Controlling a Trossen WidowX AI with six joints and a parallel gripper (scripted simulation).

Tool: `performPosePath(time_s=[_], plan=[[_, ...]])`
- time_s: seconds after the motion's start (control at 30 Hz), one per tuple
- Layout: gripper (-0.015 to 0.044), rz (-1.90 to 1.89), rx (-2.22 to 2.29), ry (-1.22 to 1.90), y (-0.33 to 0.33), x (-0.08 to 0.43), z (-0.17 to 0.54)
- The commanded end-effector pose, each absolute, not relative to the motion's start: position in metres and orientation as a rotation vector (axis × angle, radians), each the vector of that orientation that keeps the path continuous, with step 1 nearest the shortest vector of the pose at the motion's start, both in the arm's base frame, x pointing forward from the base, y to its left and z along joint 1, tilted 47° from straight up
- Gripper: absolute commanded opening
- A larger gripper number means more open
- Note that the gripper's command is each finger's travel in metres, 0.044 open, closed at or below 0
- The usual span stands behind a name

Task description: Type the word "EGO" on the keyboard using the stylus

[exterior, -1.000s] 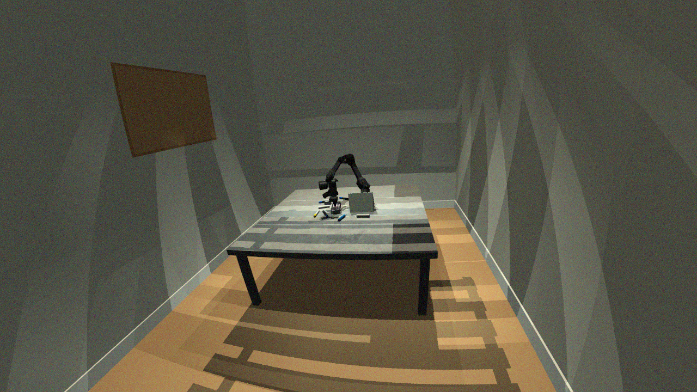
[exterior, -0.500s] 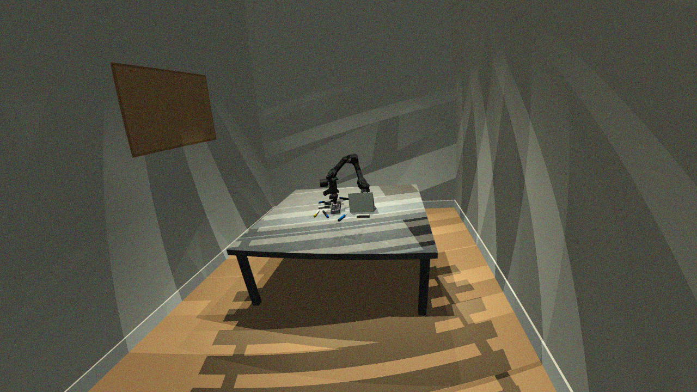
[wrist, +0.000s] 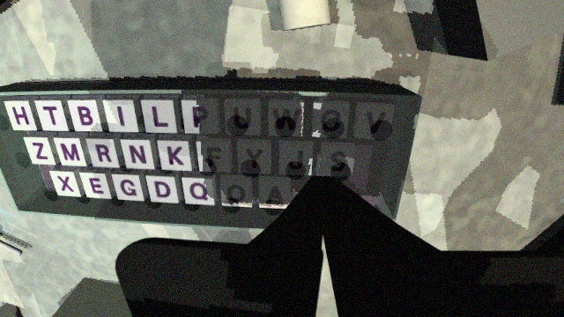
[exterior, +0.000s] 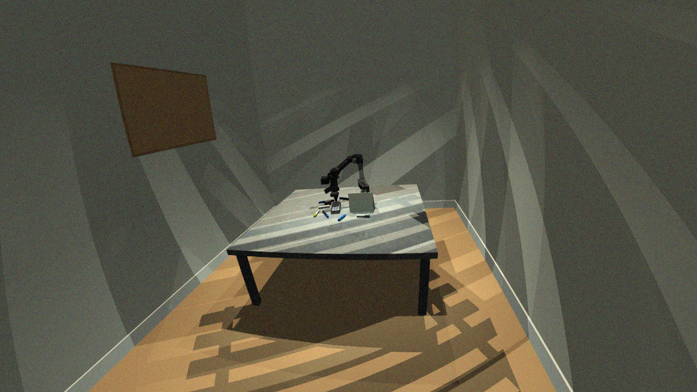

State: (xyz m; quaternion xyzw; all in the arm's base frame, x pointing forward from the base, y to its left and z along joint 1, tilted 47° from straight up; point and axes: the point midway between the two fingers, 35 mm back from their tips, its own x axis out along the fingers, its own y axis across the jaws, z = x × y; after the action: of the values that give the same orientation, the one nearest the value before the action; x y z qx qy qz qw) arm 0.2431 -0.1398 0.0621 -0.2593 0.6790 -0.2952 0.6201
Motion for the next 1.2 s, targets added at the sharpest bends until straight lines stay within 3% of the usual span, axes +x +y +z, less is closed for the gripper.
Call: performPosePath(time_s=[0.0, 0.3, 0.7, 0.93, 1.17], plan=[[0.0000, -0.675, -0.602, 1.566, -0.142, 0.243, 0.064], [0.0000, -0.674, -0.602, 1.568, -0.120, 0.212, 0.046], [0.0000, -0.673, -0.602, 1.568, -0.119, 0.212, 0.044], [0.0000, -0.671, -0.599, 1.568, -0.066, 0.212, -0.011], [0.0000, -0.671, -0.600, 1.568, -0.065, 0.212, -0.012]])
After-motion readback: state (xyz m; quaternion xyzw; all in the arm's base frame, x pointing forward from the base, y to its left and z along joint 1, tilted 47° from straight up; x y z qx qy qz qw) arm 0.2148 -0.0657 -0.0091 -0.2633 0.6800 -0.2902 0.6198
